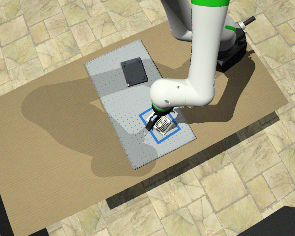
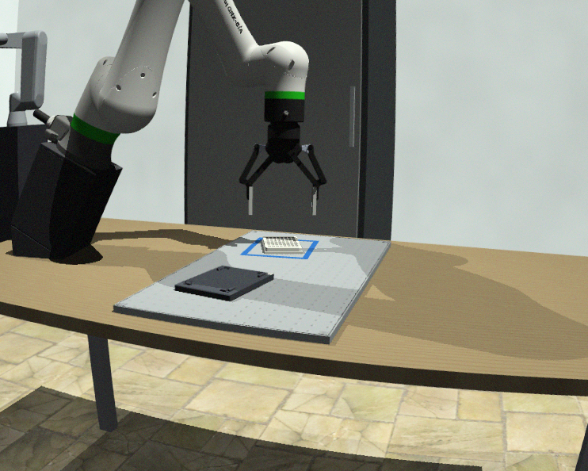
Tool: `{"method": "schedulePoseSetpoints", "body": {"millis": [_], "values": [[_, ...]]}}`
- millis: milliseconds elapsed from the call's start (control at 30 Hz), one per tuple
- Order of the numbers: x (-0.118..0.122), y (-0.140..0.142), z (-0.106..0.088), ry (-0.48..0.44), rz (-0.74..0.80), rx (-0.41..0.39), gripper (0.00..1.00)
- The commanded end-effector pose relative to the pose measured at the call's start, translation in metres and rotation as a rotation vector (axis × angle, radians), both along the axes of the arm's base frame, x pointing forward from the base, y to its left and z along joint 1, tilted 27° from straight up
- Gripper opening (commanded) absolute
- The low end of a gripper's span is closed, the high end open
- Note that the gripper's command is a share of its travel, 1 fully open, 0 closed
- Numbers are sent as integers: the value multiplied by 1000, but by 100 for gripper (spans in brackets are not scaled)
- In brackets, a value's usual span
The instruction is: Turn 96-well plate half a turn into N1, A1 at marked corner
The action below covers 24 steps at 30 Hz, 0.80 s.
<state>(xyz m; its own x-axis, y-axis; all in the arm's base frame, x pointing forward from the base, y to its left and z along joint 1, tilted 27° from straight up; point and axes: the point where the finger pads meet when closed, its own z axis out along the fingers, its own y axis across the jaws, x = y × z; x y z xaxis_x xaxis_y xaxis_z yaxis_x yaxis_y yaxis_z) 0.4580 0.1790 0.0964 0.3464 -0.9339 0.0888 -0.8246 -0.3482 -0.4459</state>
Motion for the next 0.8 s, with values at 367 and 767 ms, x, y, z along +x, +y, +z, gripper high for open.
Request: {"method": "schedulePoseSetpoints", "body": {"millis": [367, 767], "values": [[0, 0, 0, -11, 119, -59, 100], [0, 0, 0, -44, 475, -238, 100]]}}
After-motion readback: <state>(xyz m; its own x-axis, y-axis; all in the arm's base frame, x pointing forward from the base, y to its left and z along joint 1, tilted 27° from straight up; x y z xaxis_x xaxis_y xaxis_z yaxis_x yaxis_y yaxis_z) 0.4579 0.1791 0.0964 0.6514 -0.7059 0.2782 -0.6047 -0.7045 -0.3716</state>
